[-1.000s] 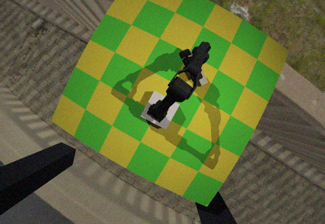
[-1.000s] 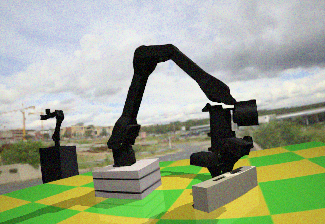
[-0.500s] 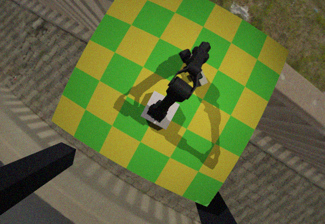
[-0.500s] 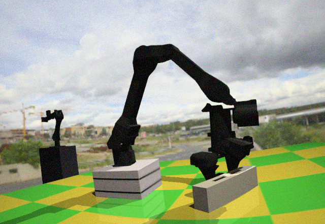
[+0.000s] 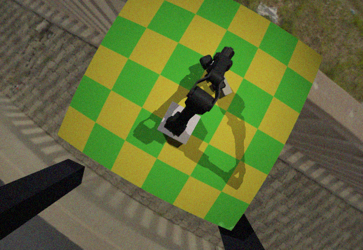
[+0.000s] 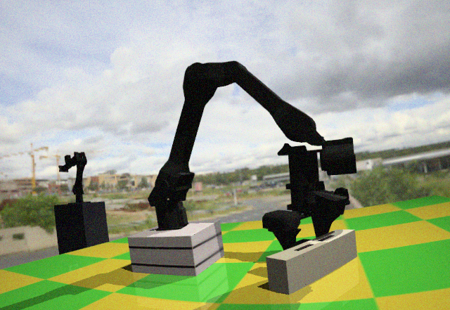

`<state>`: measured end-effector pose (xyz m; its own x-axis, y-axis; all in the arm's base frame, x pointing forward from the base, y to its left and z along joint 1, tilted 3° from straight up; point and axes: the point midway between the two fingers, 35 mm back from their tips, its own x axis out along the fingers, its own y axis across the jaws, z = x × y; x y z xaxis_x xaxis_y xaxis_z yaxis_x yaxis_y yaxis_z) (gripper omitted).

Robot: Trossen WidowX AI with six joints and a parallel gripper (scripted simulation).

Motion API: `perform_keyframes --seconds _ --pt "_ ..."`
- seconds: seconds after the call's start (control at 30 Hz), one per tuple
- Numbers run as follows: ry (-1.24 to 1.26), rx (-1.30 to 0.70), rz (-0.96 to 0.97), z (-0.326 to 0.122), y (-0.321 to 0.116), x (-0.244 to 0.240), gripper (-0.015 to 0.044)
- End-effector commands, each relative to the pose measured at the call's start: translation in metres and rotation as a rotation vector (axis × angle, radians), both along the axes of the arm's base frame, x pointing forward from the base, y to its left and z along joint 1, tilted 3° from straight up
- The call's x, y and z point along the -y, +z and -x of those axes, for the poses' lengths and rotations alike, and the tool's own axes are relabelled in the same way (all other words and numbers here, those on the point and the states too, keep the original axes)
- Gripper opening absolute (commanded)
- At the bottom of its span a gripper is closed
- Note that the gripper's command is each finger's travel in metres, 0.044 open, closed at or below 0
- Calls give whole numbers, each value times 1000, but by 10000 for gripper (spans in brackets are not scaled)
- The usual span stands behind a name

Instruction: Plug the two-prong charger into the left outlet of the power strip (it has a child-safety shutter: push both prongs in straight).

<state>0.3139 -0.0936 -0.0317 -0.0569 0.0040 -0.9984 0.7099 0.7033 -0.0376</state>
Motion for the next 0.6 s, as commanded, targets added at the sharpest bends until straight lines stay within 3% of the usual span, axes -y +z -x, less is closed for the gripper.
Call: perform_keyframes --seconds 0.0,0.57 --pt "-3 0 5 2 0 -1 440" --pt "-4 9 13 6 -1 -4 440"
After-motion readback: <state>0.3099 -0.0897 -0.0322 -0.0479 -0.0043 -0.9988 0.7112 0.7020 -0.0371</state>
